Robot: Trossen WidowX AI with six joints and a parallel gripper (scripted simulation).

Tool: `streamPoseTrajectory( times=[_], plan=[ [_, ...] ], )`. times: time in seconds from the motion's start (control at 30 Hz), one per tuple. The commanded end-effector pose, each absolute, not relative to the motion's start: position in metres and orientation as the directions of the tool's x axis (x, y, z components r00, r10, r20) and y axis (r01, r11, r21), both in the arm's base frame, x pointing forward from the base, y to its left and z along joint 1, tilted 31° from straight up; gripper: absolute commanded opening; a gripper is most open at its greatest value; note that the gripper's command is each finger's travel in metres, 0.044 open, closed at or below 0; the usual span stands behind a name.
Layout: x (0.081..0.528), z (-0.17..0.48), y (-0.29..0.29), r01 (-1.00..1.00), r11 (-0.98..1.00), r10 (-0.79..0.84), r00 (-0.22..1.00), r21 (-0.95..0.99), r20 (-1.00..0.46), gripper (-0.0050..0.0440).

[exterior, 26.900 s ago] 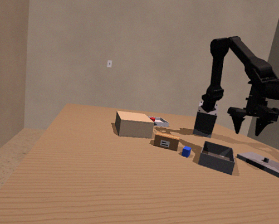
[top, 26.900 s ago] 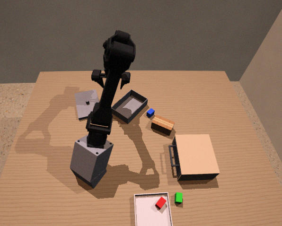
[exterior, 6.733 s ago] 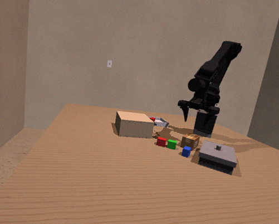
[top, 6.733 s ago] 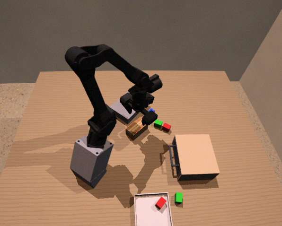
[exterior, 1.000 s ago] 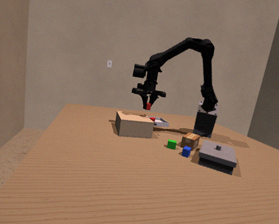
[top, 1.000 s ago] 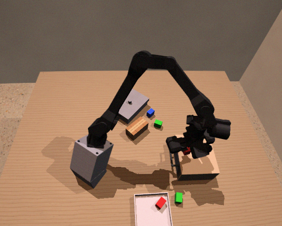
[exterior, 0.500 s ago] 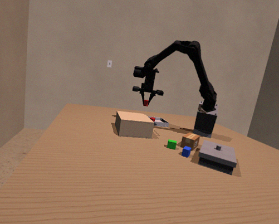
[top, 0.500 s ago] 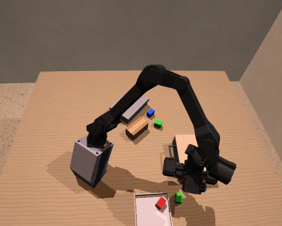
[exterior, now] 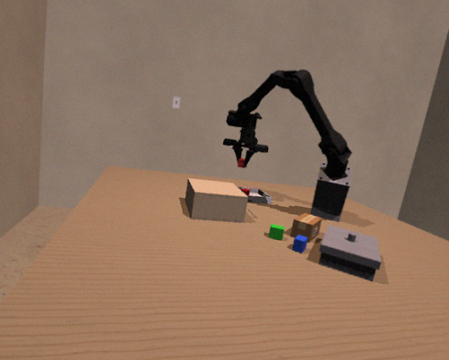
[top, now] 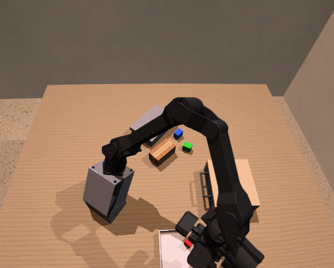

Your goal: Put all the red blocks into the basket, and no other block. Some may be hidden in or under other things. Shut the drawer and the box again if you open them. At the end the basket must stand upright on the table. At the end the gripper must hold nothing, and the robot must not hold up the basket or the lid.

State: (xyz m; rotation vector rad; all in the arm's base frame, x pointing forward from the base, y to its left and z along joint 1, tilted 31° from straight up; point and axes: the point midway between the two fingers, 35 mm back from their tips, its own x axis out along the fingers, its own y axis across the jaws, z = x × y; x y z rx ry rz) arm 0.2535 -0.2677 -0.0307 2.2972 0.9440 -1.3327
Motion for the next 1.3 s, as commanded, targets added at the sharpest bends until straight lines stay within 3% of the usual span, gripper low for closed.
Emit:
streamPoseTrajectory(
  times=[0.0, 0.57, 1.27],
  plan=[
    [0.233, -0.048, -0.284, 0.640, -0.764, 0.385, 0.344, -0.087, -0.856, 0.0000],
    [0.261, -0.117, -0.253, 0.640, -0.764, 0.385, 0.344, -0.087, -0.856, 0.0000],
    [0.270, -0.139, -0.243, 0.640, -0.764, 0.385, 0.344, -0.087, -0.856, 0.0000]
  ],
)
